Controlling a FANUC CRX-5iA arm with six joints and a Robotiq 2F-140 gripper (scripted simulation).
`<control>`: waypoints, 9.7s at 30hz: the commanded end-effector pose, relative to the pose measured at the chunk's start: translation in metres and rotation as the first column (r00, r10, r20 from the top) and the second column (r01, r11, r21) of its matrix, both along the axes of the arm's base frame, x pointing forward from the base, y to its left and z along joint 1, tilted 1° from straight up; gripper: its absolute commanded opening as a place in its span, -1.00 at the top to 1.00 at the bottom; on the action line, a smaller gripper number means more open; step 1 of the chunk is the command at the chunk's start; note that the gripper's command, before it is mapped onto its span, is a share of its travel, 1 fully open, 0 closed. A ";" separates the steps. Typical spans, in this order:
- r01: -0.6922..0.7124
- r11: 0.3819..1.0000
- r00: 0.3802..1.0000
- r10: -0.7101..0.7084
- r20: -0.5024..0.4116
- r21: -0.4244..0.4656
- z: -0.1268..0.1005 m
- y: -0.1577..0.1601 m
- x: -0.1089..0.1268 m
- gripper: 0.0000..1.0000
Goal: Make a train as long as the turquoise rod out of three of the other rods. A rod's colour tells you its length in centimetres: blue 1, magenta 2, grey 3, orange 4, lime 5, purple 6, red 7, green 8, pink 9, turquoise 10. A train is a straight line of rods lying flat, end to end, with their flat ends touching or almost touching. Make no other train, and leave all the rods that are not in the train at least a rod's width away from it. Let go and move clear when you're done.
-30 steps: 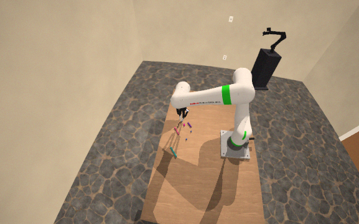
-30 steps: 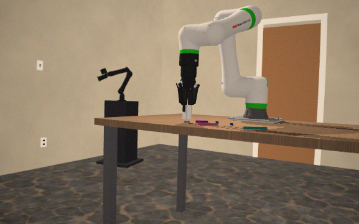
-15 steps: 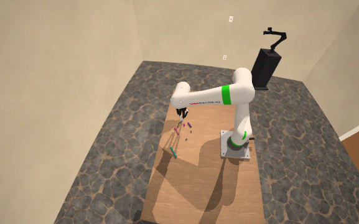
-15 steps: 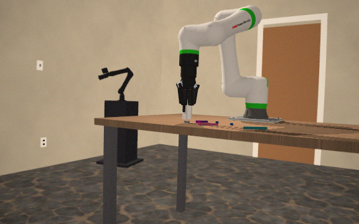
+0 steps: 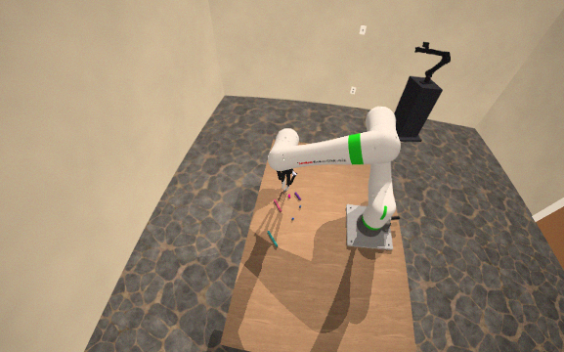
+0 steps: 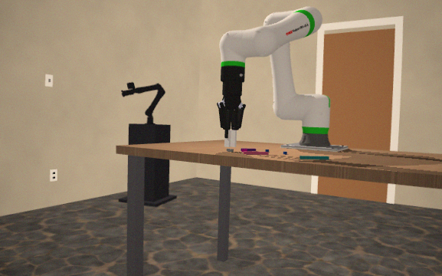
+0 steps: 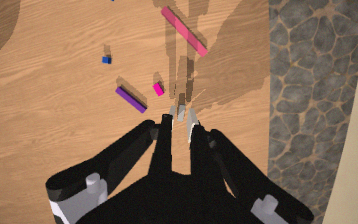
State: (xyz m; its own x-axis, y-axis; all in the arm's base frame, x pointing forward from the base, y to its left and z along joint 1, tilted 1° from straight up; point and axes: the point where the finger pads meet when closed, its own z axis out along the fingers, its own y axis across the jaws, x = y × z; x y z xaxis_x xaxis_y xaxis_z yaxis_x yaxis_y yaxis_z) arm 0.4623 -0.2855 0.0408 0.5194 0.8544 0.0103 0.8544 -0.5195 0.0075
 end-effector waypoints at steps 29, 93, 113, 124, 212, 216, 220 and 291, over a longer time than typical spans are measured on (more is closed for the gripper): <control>0.000 1.000 1.000 0.000 0.000 0.000 -0.009 0.000 0.000 0.71; 0.000 1.000 1.000 0.000 0.000 0.000 -0.017 0.000 0.000 0.94; 0.000 1.000 1.000 0.000 0.000 0.000 -0.017 0.000 0.000 0.94; 0.000 1.000 1.000 0.000 0.000 0.000 0.011 0.000 0.000 0.94; 0.273 0.962 0.962 -0.273 -0.001 0.003 0.023 0.223 -0.013 0.94; 0.273 0.962 0.962 -0.273 -0.001 0.003 0.008 0.223 -0.012 0.94; 0.273 0.962 0.962 -0.273 -0.001 0.003 0.001 0.223 -0.012 0.94; 0.273 0.962 0.962 -0.273 -0.001 0.003 -0.015 0.223 -0.012 0.94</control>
State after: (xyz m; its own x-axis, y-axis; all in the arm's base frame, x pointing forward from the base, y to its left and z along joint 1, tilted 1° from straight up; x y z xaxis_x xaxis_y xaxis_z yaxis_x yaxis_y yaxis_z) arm 0.4503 -0.0619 0.0255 0.7333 0.6798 0.0118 0.6798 -0.7334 0.0045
